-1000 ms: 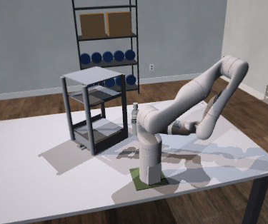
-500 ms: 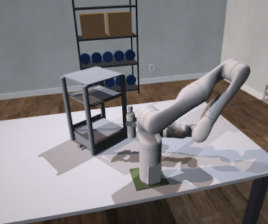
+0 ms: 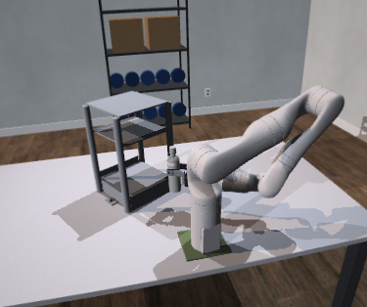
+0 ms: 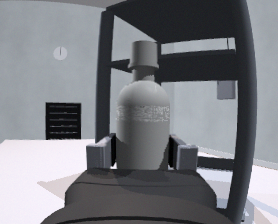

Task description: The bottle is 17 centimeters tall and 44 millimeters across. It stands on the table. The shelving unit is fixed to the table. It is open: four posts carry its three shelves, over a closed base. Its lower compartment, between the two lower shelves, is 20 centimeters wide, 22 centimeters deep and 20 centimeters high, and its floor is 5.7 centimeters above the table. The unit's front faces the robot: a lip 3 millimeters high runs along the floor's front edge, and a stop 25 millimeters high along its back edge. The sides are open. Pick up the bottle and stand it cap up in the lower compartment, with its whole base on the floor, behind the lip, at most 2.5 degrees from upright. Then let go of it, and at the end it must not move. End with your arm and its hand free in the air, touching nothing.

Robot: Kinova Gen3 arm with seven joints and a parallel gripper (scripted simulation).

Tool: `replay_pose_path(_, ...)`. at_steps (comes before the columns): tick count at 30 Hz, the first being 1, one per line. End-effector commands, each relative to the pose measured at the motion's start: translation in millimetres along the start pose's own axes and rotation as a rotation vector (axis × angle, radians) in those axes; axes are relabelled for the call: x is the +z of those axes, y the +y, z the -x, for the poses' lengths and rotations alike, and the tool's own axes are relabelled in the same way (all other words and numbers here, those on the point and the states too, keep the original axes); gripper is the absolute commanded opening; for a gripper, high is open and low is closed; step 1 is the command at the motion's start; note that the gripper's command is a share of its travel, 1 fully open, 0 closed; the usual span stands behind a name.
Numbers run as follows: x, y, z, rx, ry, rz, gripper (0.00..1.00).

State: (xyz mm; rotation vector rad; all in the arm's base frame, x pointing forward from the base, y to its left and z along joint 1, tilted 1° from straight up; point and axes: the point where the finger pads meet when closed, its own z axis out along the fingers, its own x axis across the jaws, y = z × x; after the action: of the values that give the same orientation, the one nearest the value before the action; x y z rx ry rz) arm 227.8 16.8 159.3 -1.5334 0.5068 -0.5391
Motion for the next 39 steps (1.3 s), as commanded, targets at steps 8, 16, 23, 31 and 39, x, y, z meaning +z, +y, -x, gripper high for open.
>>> replay_pose_path(8,7,-2,12,0.006,0.002,-0.007,0.00)
replay_pose_path(16,10,-2,17,0.006,0.001,-0.007,0.00)
replay_pose_path(23,13,-2,22,0.006,0.001,-0.007,0.00)
replay_pose_path(31,14,-2,24,0.006,0.002,-0.007,0.00)
replay_pose_path(39,15,-2,26,0.006,0.001,-0.007,0.00)
